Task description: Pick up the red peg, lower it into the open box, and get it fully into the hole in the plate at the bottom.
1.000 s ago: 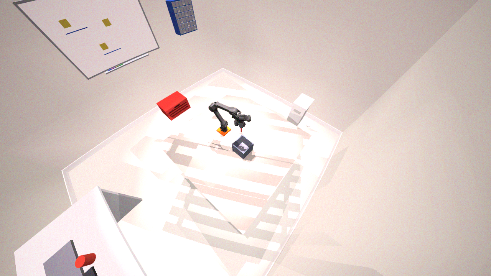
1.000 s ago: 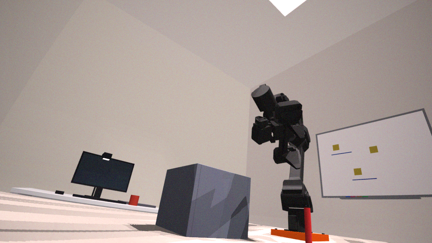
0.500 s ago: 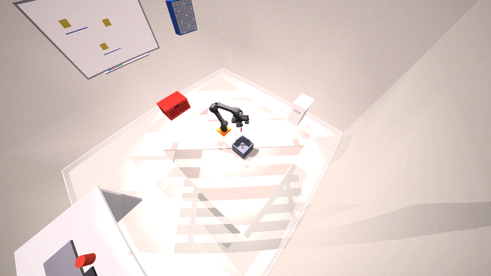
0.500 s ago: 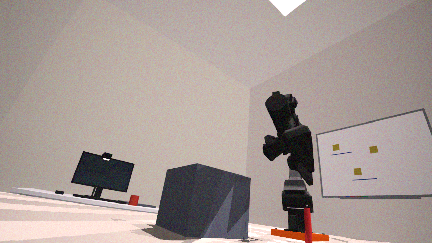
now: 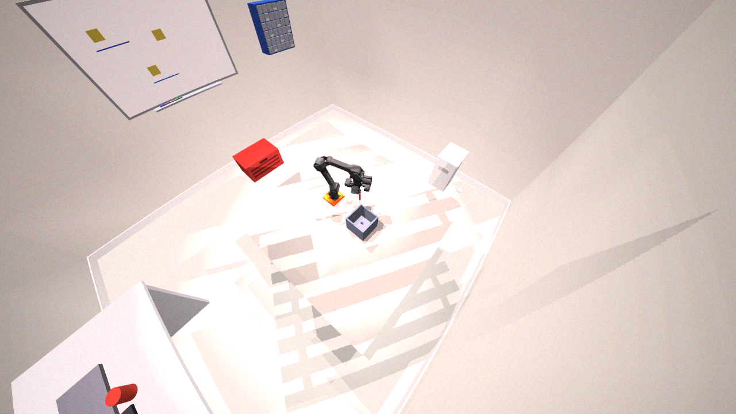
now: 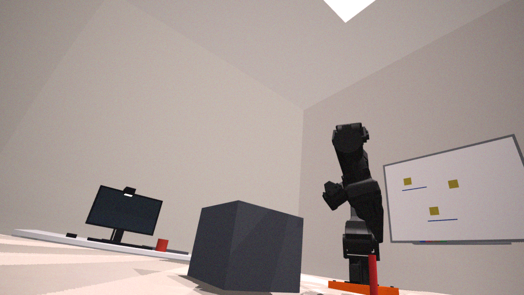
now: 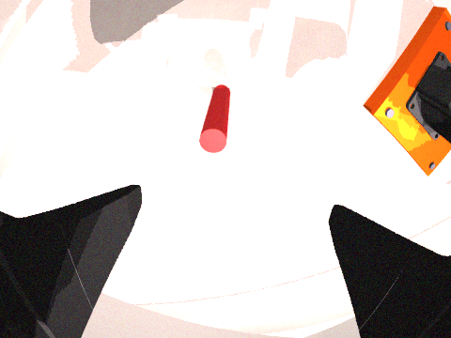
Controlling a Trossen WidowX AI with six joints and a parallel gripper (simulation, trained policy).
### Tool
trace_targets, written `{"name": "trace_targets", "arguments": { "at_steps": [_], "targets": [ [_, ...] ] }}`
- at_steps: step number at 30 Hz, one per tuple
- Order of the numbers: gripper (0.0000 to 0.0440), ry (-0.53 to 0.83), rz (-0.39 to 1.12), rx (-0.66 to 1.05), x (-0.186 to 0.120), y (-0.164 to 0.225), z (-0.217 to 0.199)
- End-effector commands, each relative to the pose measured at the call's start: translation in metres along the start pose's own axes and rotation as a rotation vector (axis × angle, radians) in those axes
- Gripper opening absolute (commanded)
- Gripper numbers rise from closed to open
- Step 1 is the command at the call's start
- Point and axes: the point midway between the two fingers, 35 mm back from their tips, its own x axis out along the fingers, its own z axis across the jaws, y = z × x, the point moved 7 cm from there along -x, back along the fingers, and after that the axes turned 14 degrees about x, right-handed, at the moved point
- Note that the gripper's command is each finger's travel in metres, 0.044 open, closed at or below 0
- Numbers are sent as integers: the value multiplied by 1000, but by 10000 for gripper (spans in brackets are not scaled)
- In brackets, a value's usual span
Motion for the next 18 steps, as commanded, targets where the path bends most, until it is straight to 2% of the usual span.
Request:
{"name": "trace_targets", "arguments": {
  "at_steps": [1,14,18],
  "targets": [
    [440,25,-28,31,15,-4,1],
    [439,33,-65,97,55,-16,4],
    [405,25,-76,107,64,-19,6]
  ]
}}
